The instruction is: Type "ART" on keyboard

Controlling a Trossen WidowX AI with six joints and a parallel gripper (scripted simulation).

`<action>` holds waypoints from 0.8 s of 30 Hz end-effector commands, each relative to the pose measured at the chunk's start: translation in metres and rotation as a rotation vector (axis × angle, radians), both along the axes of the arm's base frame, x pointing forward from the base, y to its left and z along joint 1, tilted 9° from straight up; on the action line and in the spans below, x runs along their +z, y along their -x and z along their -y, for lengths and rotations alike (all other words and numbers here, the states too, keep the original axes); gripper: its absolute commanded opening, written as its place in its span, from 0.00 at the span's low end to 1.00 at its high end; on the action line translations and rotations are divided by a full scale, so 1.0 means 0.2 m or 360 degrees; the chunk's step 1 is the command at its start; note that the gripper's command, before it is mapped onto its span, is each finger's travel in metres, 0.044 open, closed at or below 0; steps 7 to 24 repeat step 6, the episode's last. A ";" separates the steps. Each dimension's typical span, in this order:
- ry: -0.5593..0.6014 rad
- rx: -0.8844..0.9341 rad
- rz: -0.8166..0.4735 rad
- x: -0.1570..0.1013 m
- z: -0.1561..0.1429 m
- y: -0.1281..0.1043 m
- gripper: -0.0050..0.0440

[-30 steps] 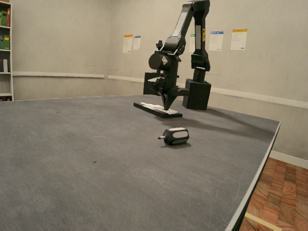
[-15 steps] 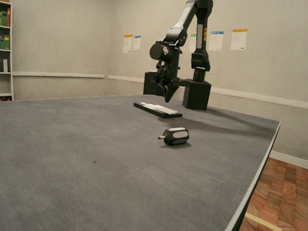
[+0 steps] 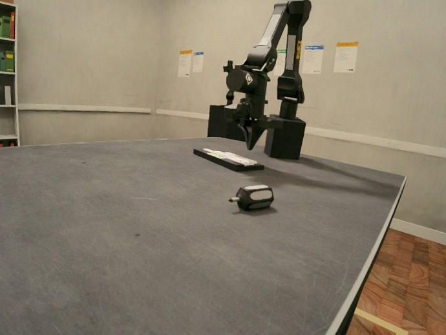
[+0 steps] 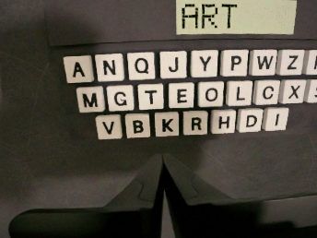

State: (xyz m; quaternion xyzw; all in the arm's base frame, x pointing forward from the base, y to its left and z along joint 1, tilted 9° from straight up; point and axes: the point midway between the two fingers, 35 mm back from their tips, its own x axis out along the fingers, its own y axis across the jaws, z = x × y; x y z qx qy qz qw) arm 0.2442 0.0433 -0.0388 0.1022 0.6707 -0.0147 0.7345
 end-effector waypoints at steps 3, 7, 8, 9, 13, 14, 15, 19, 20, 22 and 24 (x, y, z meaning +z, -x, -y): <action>0.0001 -0.0005 0.0037 0.02 0.00 -0.01 0.00; 0.0001 -0.0005 0.0037 0.02 0.00 -0.01 0.00; 0.0001 -0.0005 0.0037 0.02 0.00 -0.01 0.00; 0.0001 -0.0005 0.0037 0.02 0.00 -0.01 0.00; 0.0001 -0.0005 0.0037 0.02 0.00 -0.01 0.00; 0.0001 -0.0005 0.0037 0.02 0.00 -0.01 0.00; 0.0001 -0.0005 0.0037 0.02 0.00 -0.01 0.00; 0.0001 -0.0005 0.0037 0.02 0.00 -0.01 0.00; 0.0001 -0.0005 0.0037 0.02 0.00 -0.01 0.00; 0.0001 -0.0005 0.0037 0.02 0.00 -0.01 0.00; 0.0001 -0.0005 0.0037 0.02 0.00 -0.01 0.00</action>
